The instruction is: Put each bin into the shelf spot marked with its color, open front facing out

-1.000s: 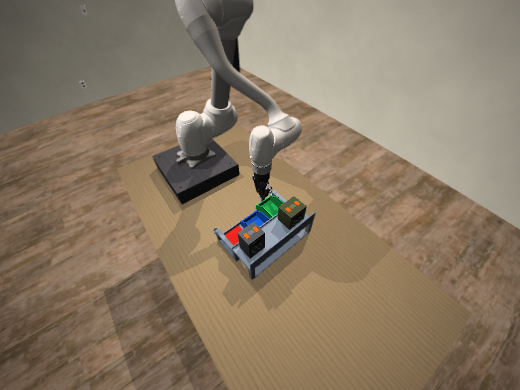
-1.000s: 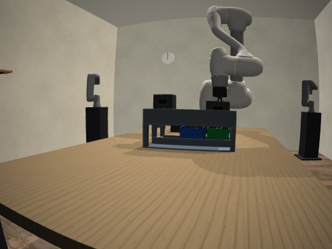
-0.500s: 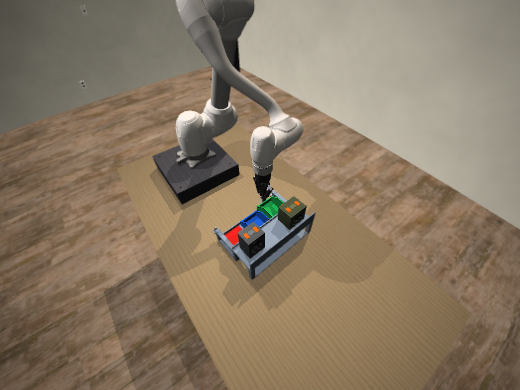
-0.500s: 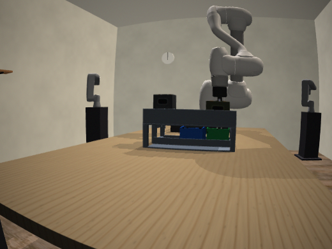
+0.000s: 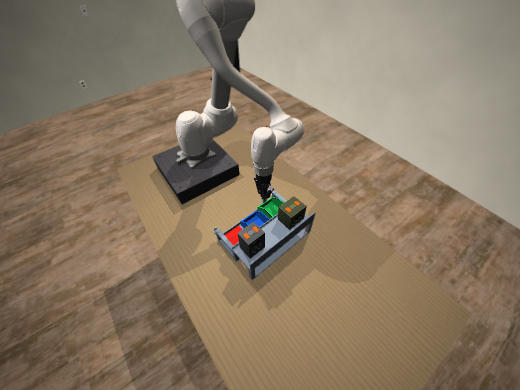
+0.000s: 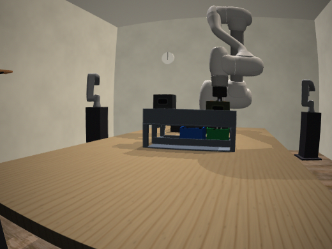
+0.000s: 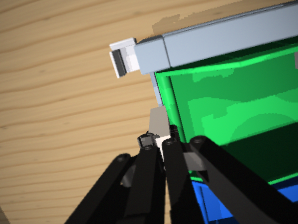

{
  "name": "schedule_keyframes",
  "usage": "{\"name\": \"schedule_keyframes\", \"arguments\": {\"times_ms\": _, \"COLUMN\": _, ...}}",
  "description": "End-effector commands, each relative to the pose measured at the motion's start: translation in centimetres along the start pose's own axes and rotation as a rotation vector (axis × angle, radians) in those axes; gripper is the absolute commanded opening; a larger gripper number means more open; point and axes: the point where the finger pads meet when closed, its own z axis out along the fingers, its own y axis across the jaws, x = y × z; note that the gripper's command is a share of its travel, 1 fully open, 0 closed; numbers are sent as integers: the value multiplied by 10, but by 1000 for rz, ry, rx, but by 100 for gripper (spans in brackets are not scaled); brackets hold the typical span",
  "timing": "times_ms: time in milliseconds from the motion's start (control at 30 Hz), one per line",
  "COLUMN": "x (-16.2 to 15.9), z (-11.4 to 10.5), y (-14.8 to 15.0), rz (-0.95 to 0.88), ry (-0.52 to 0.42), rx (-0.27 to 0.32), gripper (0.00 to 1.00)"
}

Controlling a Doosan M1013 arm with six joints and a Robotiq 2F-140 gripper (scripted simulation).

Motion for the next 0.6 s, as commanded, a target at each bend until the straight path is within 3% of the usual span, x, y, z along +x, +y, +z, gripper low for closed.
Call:
{"name": "schedule_keyframes", "arguments": {"times_ms": 0, "x": 0, "z": 0, "y": 1, "rz": 0, "ry": 0, "rx": 0, "gripper": 10}}
{"name": "schedule_keyframes", "arguments": {"times_ms": 567, "x": 0, "z": 0, "y": 4, "rz": 0, "ry": 0, "rx": 0, "gripper": 10}}
